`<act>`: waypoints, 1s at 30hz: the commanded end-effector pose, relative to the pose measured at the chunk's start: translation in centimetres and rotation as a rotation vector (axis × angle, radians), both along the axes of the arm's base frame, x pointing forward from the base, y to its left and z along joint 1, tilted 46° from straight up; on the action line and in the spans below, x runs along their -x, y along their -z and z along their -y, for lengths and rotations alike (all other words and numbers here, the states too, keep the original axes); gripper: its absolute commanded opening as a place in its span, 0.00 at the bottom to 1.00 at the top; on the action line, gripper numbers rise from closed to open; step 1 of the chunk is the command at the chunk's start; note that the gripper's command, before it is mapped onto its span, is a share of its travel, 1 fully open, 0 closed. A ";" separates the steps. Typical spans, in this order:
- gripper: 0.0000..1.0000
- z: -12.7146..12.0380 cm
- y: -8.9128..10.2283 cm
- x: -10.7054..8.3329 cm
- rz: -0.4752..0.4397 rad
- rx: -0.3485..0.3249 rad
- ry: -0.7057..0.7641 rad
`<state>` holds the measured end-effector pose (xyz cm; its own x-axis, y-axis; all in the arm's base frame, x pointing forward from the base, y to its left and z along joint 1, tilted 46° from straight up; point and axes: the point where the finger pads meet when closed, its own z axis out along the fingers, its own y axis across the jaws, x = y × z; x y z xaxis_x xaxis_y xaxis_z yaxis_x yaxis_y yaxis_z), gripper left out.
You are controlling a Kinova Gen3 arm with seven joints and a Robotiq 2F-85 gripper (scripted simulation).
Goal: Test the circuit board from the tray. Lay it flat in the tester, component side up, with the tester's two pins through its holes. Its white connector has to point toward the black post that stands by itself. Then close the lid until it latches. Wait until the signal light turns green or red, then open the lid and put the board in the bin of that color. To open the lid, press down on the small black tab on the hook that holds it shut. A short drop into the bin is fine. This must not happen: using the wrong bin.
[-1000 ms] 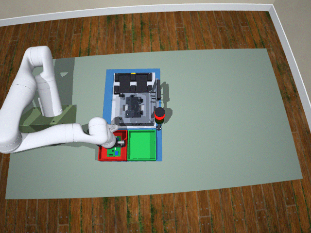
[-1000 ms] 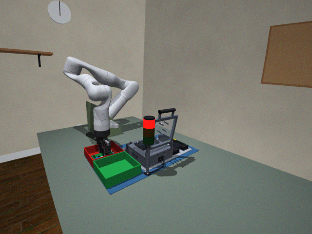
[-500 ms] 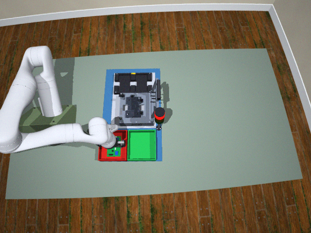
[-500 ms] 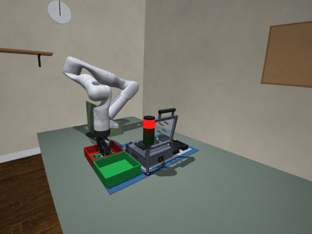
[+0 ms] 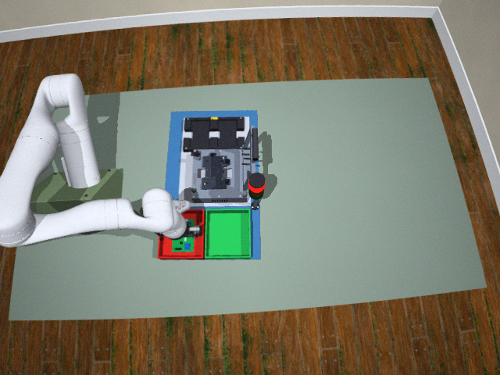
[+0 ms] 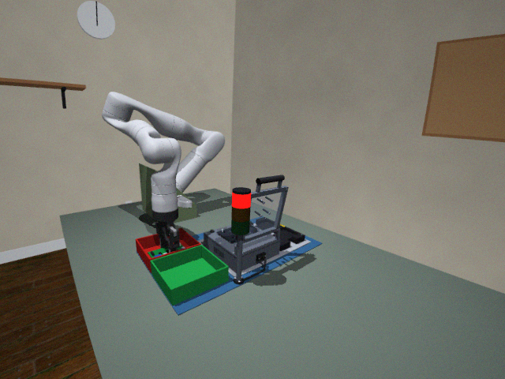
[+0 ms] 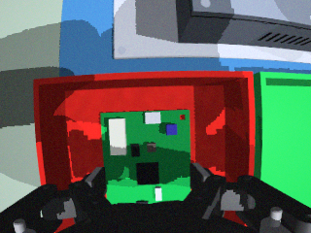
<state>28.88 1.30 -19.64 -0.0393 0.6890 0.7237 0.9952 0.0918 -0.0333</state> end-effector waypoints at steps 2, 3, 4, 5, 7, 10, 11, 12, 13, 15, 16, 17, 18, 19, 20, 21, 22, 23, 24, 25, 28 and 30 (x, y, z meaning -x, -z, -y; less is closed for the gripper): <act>0.77 0.1 0.0 0.0 0.001 0.001 0.001; 0.77 0.1 0.0 0.0 0.001 0.001 0.001; 0.77 0.1 0.0 0.0 0.001 0.001 0.001; 0.77 0.1 0.0 0.0 0.001 0.001 0.001; 1.00 0.1 0.0 0.0 0.001 0.001 0.001; 1.00 0.1 0.0 0.0 0.001 0.001 0.001; 1.00 0.1 0.0 0.0 0.001 0.001 0.001; 1.00 0.1 0.0 0.0 0.001 0.001 0.001; 1.00 0.1 0.0 0.0 0.001 0.001 0.001; 1.00 0.1 0.0 0.0 0.001 0.001 0.001; 1.00 0.1 0.0 0.0 0.001 0.001 0.001; 1.00 0.1 0.0 0.0 0.001 0.001 0.001; 1.00 0.1 0.0 0.0 0.001 0.001 0.001; 1.00 0.1 0.0 0.0 0.001 0.001 0.001; 1.00 0.1 0.0 0.0 0.001 0.001 0.001; 1.00 0.1 0.0 0.0 0.001 0.001 0.001; 1.00 0.1 0.0 0.0 0.001 0.001 0.001; 1.00 0.1 0.0 0.0 0.001 0.001 0.001; 1.00 0.1 0.0 0.0 0.001 0.001 0.001; 1.00 0.1 0.0 0.0 0.001 0.001 0.001; 1.00 0.1 0.0 0.0 0.001 0.001 0.001; 1.00 0.1 0.0 0.0 0.001 0.001 0.001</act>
